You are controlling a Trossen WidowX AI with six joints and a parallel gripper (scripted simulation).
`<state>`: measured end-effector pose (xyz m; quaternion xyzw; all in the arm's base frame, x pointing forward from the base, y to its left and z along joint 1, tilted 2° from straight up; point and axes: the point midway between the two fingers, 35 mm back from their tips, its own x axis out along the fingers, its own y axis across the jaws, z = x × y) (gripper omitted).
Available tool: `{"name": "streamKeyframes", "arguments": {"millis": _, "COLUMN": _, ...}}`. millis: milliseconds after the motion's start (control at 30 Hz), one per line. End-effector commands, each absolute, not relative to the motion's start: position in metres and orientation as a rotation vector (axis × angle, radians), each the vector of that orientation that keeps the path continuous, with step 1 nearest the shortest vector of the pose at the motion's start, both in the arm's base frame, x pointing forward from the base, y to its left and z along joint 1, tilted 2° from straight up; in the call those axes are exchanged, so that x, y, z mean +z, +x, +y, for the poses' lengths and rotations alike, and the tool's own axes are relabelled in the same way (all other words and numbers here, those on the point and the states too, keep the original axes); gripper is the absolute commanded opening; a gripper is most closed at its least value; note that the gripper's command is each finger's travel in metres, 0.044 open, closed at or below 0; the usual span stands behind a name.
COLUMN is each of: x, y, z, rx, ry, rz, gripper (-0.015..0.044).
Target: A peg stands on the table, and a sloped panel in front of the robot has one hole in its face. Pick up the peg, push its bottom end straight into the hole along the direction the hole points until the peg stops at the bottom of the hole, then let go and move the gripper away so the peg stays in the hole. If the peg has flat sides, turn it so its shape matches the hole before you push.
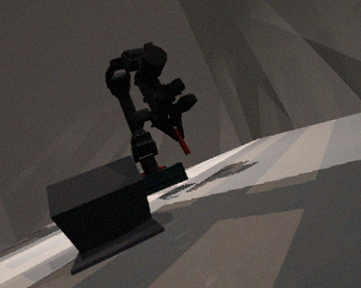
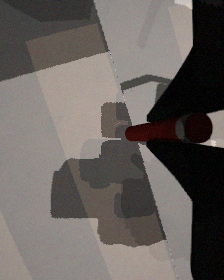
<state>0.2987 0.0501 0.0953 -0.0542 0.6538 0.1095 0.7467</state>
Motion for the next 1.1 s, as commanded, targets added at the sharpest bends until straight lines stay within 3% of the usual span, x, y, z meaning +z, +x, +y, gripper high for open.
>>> {"name": "streamKeyframes", "arguments": {"millis": 0, "x": 0.096, "y": 0.301, "z": 0.045, "rx": 0.22, "ry": -0.081, "rz": 1.42, "gripper": 0.0}}
{"name": "streamKeyframes", "arguments": {"millis": 1067, "x": 0.102, "y": 0.322, "z": 0.006, "rx": 0.09, "ry": 0.132, "rz": 1.311, "gripper": 0.0}}
